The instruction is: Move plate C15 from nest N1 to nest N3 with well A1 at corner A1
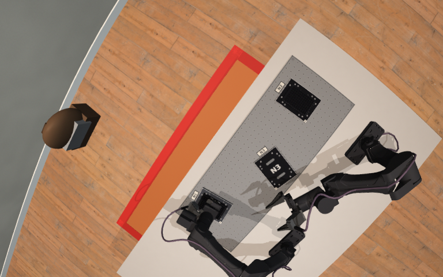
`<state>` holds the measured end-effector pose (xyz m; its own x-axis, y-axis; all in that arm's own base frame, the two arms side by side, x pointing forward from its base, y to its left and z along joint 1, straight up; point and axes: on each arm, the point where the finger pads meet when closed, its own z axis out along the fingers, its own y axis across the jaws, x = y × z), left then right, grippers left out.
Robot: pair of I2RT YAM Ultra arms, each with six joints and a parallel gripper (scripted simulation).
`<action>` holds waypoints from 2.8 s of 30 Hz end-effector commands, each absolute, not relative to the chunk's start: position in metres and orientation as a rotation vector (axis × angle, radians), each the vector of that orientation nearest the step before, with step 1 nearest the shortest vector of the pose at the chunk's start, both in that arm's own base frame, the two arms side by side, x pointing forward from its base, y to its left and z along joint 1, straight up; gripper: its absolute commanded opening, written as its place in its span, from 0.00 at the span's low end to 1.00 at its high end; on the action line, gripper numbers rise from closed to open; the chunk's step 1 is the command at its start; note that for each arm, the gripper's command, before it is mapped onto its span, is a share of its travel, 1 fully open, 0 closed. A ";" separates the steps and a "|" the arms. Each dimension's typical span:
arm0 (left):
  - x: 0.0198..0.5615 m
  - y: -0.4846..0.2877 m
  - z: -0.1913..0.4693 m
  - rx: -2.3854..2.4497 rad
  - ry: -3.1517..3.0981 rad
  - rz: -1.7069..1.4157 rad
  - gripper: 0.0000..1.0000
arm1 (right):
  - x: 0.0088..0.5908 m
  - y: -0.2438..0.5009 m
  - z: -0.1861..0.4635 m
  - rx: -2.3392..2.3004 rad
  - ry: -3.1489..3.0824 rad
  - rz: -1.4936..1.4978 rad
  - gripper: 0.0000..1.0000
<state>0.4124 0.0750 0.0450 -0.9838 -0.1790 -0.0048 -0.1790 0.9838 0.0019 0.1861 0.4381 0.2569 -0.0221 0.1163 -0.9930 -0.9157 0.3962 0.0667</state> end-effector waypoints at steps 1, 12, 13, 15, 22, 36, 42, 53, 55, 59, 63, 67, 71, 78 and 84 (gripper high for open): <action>0.412 0.080 0.043 -0.281 3.111 0.003 1.00 | 0.186 0.440 0.267 -0.793 1.305 0.992 1.00; 0.412 0.080 0.029 -0.283 3.111 0.003 1.00 | 0.186 0.440 0.267 -0.793 1.305 0.992 1.00; 0.414 0.080 0.031 -0.282 3.104 0.004 1.00 | 0.186 0.440 0.267 -0.793 1.305 0.992 1.00; 0.415 0.081 0.032 -0.282 3.100 0.004 1.00 | 0.186 0.440 0.267 -0.793 1.305 0.992 1.00; 0.415 0.081 0.032 -0.282 3.100 0.004 0.96 | 0.186 0.440 0.267 -0.793 1.305 0.992 1.00; 0.413 0.077 0.033 -0.282 3.100 0.004 0.72 | 0.186 0.440 0.267 -0.793 1.305 0.992 1.00; 0.413 0.076 0.041 -0.283 3.105 0.003 0.72 | 0.186 0.440 0.267 -0.793 1.305 0.992 1.00; 0.411 0.076 0.083 -0.284 3.105 0.003 0.81 | 0.186 0.440 0.267 -0.793 1.305 0.992 1.00; 0.411 0.076 0.083 -0.284 3.106 0.003 0.81 | 0.187 0.442 0.264 -0.804 1.323 0.984 1.00; 0.411 0.076 0.081 -0.284 3.111 0.002 0.81 | 0.193 0.433 0.258 -0.829 1.402 0.937 1.00; 0.411 0.076 0.081 -0.284 3.111 0.002 0.81 | 0.193 0.408 0.263 -0.863 1.504 0.876 1.00; 0.411 0.076 0.081 -0.284 3.111 0.002 0.81 | 0.193 0.388 0.266 -0.878 1.567 0.837 1.00; 0.411 0.076 0.081 -0.284 3.111 0.002 0.81 | 0.184 0.344 0.296 -0.857 1.595 0.808 1.00; 0.411 0.076 0.076 -0.283 3.113 0.002 0.81 | 0.158 0.256 0.318 -0.826 1.655 0.750 1.00; 0.411 0.076 0.076 -0.283 3.113 0.002 0.81 | 0.138 0.209 0.325 -0.800 1.654 0.738 1.00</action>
<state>0.4066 0.0749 0.0673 -0.9841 -0.1775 0.0115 -0.1774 0.9841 0.0043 0.1433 0.2306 0.3685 -0.0328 0.0790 -0.9963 -0.8354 0.5450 0.0707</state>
